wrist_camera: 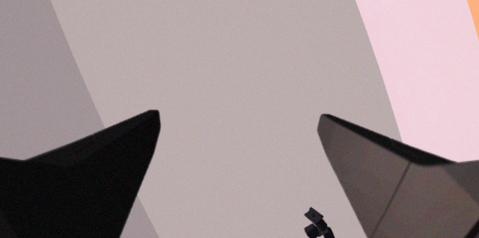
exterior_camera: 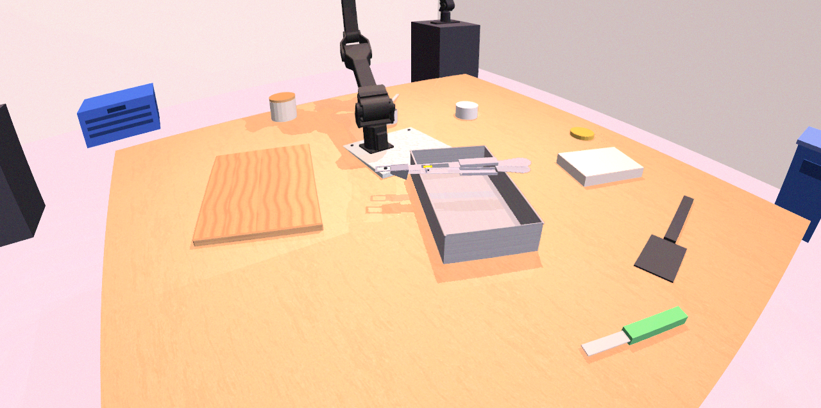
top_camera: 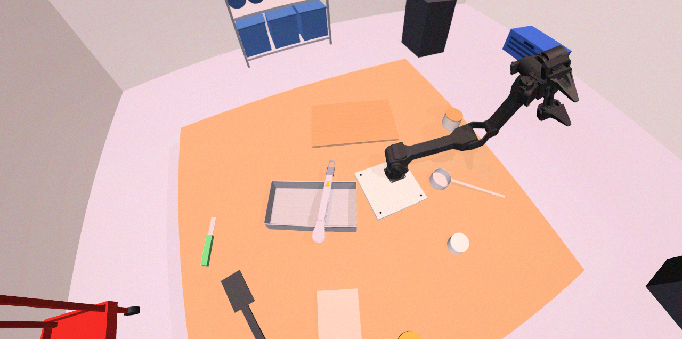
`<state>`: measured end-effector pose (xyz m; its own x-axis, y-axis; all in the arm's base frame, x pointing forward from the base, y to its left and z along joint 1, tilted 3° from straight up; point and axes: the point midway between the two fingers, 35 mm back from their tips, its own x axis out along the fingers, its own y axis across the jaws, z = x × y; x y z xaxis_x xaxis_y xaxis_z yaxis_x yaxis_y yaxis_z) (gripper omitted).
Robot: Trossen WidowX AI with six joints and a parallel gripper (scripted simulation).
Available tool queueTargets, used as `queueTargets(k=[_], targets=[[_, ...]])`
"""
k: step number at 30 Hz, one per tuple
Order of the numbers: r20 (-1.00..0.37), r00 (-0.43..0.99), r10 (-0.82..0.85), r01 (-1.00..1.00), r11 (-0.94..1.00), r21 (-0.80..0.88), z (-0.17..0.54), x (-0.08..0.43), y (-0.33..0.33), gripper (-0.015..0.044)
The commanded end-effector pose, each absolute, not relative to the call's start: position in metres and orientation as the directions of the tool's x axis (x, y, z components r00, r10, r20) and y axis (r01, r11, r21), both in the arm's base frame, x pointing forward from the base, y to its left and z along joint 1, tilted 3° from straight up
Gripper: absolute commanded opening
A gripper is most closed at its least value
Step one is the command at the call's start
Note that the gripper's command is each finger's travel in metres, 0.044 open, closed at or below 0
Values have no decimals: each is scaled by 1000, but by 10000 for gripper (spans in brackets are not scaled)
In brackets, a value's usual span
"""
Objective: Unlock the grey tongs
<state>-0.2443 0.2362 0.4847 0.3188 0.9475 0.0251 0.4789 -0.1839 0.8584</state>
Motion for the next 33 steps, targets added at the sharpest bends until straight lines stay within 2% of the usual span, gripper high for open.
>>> queueTargets(k=[1,5,6,10,12,14,20,24,28,30,33], targets=[[31,320,947,490,-194,850,486,-243,235,374],[97,360,928,527,-289,800,506,-222,228,269],[102,363,926,552,-302,777,509,-218,227,260],[148,397,906,691,-401,601,532,-188,213,260],[178,410,895,702,-434,565,539,-181,208,260],[188,429,884,766,-466,443,548,-164,201,260],[220,453,864,813,-502,296,562,-138,187,260],[236,512,826,840,-539,66,571,-101,175,260],[234,589,774,800,-515,-308,580,-48,153,260],[238,606,759,784,-518,-342,579,-39,148,260],[229,631,741,733,-473,-489,579,-20,141,260]])
